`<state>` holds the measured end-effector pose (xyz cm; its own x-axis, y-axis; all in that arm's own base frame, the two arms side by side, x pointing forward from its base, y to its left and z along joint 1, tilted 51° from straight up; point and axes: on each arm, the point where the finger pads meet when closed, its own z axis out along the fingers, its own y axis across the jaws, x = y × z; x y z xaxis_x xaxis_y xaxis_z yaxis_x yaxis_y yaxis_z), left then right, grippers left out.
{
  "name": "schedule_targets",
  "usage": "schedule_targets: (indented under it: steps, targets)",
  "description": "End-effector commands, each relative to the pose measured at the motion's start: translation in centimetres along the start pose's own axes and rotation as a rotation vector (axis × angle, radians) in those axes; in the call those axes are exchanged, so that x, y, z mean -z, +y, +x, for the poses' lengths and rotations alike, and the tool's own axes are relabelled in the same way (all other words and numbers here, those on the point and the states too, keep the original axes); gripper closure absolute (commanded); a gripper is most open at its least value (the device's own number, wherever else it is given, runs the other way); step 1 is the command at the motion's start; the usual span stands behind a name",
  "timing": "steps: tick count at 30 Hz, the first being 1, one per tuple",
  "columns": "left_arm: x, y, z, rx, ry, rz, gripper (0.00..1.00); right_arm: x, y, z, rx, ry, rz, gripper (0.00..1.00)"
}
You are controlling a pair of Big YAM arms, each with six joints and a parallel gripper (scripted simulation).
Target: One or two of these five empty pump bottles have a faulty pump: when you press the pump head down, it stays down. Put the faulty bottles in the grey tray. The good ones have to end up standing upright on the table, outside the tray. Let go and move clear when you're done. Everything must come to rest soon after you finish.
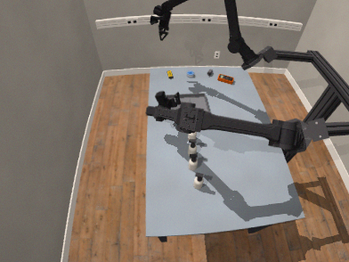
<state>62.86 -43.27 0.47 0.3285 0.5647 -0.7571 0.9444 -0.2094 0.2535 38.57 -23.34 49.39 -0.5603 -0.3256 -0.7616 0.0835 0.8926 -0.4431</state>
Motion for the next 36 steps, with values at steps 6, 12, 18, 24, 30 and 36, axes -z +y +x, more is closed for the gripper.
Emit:
schedule_targets:
  steps: [6, 12, 18, 24, 30, 36]
  targets:
    - [-0.1, 0.1, -0.8, -0.010, -0.004, 0.000, 0.00, 0.5, -0.2, -0.4, 0.003, -0.010, 0.007, 0.00]
    - [-0.1, 0.1, -0.8, -0.010, -0.004, 0.000, 0.00, 0.5, -0.2, -0.4, 0.003, -0.010, 0.007, 0.00]
    - [-0.1, 0.1, -0.8, -0.010, -0.004, 0.000, 0.00, 0.5, -0.2, -0.4, 0.003, -0.010, 0.007, 0.00]
    - [-2.4, 1.4, -1.8, -0.049, -0.085, -0.050, 0.00, -0.6, 1.2, -0.1, -0.026, -0.088, 0.021, 0.00]
    - [-3.7, 3.4, -5.1, -0.225, -0.310, -0.137, 0.00, -6.5, 4.2, 2.4, -0.062, -0.262, 0.026, 0.00]
    - [-3.0, 4.1, -5.5, -0.312, -0.401, -0.170, 0.00, -8.5, 5.8, 3.4, -0.066, -0.363, 0.035, 0.00]
